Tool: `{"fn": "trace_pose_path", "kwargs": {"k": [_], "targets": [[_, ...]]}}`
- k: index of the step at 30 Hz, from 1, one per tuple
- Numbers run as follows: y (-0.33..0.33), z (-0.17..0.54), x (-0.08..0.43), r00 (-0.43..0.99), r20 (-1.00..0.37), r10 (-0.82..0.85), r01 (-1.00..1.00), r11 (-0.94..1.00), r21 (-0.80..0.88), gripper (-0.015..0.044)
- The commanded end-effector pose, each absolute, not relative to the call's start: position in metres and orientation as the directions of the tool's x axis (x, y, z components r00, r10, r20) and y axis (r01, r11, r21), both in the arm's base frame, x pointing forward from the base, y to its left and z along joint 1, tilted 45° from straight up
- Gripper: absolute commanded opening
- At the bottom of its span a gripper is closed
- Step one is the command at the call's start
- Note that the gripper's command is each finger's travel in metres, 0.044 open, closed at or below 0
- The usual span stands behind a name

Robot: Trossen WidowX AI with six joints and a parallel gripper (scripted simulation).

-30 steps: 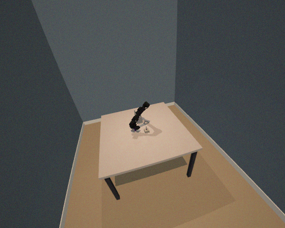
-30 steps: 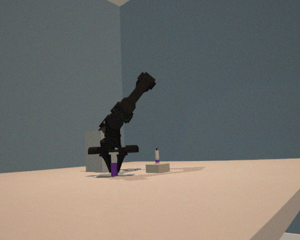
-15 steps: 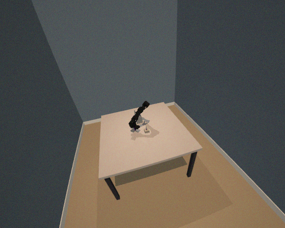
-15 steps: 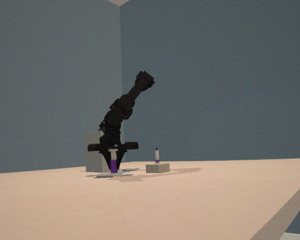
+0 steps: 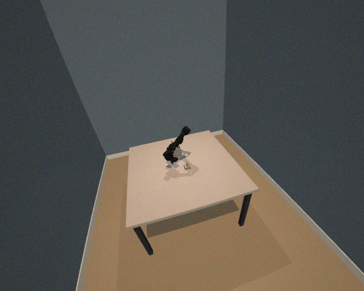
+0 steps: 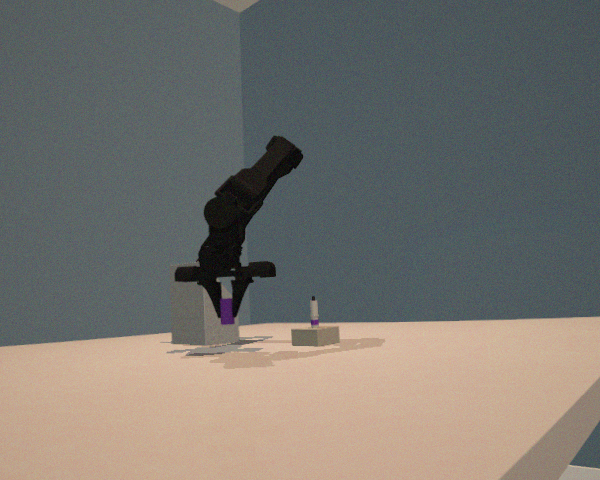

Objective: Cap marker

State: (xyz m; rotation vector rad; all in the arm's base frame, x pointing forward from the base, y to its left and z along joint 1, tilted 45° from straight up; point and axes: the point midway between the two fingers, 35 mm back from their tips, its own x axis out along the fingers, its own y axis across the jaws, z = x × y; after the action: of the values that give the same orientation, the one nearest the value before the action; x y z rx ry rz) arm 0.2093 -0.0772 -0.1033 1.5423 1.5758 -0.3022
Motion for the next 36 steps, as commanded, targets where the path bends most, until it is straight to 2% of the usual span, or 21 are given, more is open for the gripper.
{"fn": "trace_pose_path", "kwargs": {"k": [1, 36], "targets": [[-0.082, -0.098, 0.209, 0.163, -0.716, 0.679, 0.894, 0.205, 0.398, 0.0], [-0.04, 0.026, 0.288, 0.166, -0.717, 0.677, 0.891, 0.208, 0.403, 0.0]]}}
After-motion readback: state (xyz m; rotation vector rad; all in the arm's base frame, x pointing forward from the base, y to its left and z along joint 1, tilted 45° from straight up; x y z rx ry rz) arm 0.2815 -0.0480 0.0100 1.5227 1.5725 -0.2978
